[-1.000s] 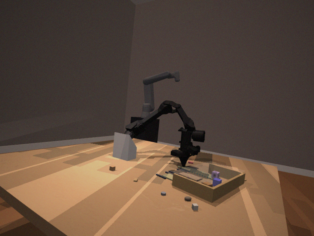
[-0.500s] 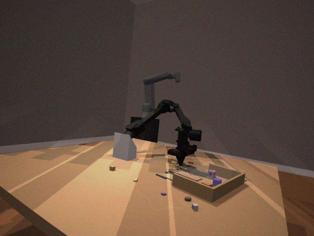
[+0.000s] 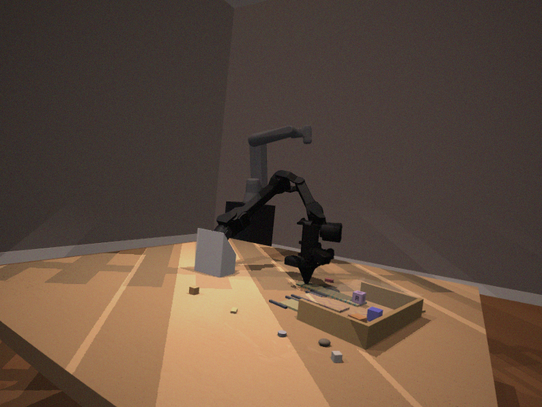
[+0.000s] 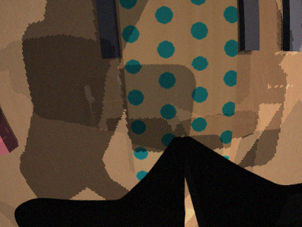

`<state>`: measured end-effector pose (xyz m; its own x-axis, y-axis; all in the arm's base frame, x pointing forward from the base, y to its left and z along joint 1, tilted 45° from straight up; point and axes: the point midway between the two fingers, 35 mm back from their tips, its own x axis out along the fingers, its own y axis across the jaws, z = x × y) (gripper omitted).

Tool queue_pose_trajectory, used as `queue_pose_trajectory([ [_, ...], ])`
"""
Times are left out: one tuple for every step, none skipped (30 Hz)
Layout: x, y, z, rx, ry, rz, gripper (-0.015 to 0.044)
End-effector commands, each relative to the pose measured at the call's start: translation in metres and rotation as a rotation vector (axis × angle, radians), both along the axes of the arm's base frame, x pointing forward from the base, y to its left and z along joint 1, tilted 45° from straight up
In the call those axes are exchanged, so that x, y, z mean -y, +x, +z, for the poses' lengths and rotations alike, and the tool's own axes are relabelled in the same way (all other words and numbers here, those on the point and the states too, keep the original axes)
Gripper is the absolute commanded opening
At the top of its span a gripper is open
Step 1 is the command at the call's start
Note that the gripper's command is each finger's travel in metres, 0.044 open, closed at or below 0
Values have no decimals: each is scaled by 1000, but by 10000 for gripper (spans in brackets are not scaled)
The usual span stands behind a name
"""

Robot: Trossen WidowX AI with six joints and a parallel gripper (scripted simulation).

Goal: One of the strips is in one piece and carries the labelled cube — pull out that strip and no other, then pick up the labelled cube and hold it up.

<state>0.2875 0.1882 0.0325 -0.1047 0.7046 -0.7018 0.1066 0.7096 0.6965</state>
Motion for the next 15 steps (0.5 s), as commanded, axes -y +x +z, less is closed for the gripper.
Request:
queue_pose_trajectory([
  [-1,-14,-3,-25,-7,6,0],
  [-1,-15,-3,-25,-7,6,0],
  [-1,-16,-3,-25,-7,6,0],
  [-1,-18,-2,-25,-7,6,0],
  [-1,-19,-2,-25,-7,6,0],
  [-1,-21,-2,-25,-7,6,0],
  [-1,-22,-2,-25,-7,6,0],
  [-1,-24,-2,-25,-7,6,0],
  [-1,-25,-1,-25,-7,6,0],
  [-1,-27,-1,-25,-7,6,0],
  [-1,-28,-1,-26,-7,6,0],
  [-1,-30,-1,-26,-7,6,0],
  [-1,-31,-1,-26,-7,6,0],
  [-1,-33,0,-26,-7,6,0],
  [-1,-34,0,-26,-7,6,0],
])
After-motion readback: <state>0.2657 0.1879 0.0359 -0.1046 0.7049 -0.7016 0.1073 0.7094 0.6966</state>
